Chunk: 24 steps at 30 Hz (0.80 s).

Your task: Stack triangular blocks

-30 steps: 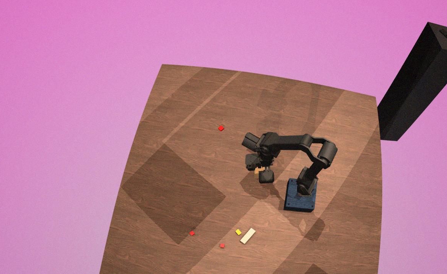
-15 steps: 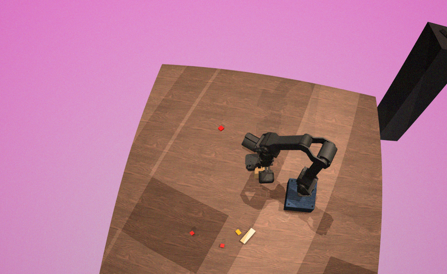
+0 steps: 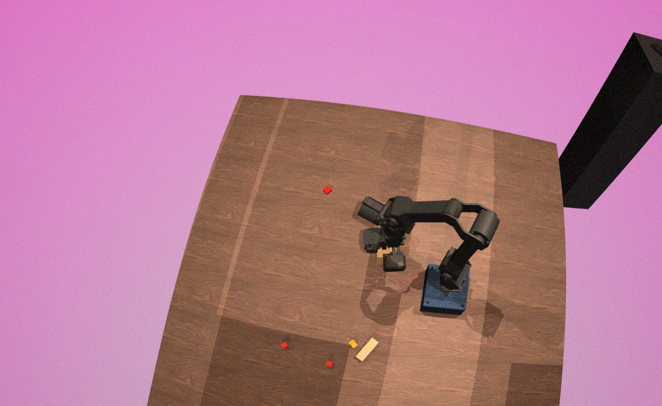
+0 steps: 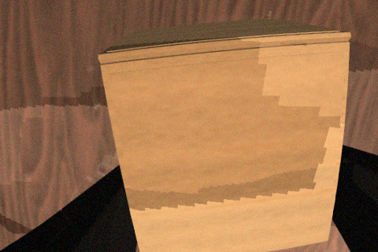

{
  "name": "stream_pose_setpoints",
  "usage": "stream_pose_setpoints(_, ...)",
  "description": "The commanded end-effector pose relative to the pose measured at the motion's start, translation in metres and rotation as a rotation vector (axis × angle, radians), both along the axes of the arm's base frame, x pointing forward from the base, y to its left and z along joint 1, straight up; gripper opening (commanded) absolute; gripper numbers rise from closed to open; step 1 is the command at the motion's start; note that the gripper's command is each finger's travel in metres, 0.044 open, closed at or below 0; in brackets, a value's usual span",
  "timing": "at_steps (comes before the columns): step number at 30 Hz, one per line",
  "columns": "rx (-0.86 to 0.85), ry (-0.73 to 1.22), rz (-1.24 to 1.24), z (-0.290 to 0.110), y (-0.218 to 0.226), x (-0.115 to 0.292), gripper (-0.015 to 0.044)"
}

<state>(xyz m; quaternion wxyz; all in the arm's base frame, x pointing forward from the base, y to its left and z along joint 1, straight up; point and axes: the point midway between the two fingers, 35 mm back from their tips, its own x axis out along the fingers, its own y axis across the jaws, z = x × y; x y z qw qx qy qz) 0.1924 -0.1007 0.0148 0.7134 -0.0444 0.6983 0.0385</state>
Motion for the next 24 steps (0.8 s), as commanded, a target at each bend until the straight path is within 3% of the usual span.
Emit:
stream_pose_setpoints(1,0.0,0.0,0.0,0.0,0.0,0.0,0.0368)
stream_pose_setpoints(4,0.0,0.0,0.0,0.0,0.0,0.0,0.044)
stream_pose_setpoints(12,0.0,0.0,0.0,0.002,0.0,0.001,0.044)
stream_pose_setpoints(20,0.0,0.0,0.0,0.101,0.0,0.0,0.044)
stream_pose_setpoints(24,0.0,0.0,0.0,0.11,0.001,-0.002,0.044)
